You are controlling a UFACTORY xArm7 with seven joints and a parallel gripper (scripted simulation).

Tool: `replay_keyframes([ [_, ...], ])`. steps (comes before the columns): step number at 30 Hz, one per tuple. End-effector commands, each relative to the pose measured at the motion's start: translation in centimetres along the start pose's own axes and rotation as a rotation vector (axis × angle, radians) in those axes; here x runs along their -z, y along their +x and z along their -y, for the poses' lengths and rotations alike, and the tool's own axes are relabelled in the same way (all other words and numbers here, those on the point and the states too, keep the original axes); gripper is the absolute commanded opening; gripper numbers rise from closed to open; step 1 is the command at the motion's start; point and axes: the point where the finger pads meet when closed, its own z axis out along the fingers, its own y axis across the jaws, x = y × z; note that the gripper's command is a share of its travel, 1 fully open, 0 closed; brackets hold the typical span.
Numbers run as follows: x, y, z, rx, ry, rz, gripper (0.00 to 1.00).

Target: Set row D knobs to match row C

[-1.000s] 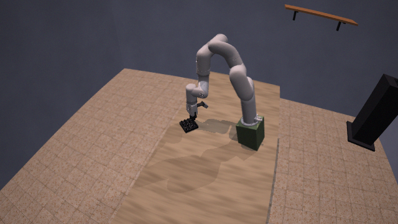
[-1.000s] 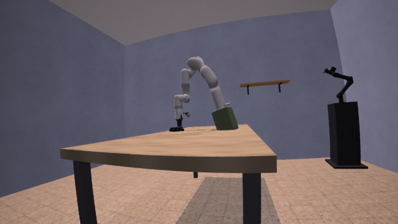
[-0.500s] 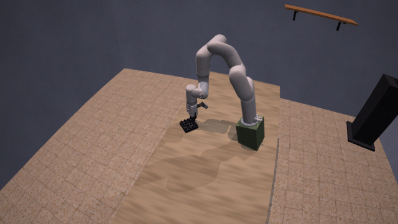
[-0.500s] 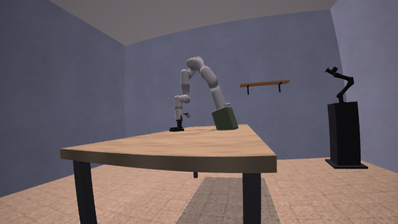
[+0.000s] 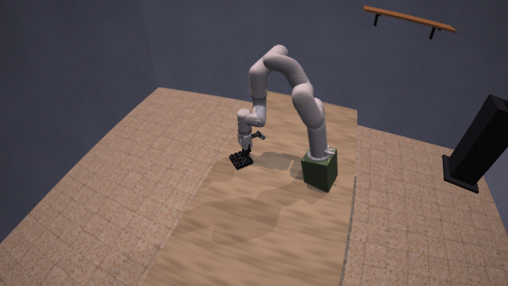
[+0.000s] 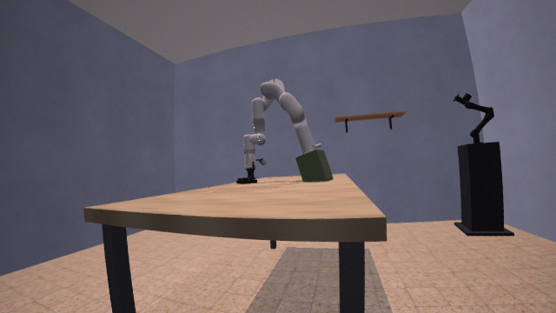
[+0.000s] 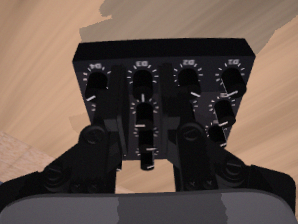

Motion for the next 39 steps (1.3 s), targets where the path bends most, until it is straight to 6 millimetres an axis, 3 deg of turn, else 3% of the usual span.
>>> replay_keyframes([
  [1, 0.06, -0.09, 0.09, 0.0, 0.002, 0.002, 0.19],
  [34, 0.06, -0.09, 0.09, 0.0, 0.002, 0.002, 0.19],
  [35, 0.06, -0.09, 0.09, 0.0, 0.002, 0.002, 0.08],
  [39, 0.06, -0.09, 0.09, 0.0, 0.002, 0.002, 0.08],
])
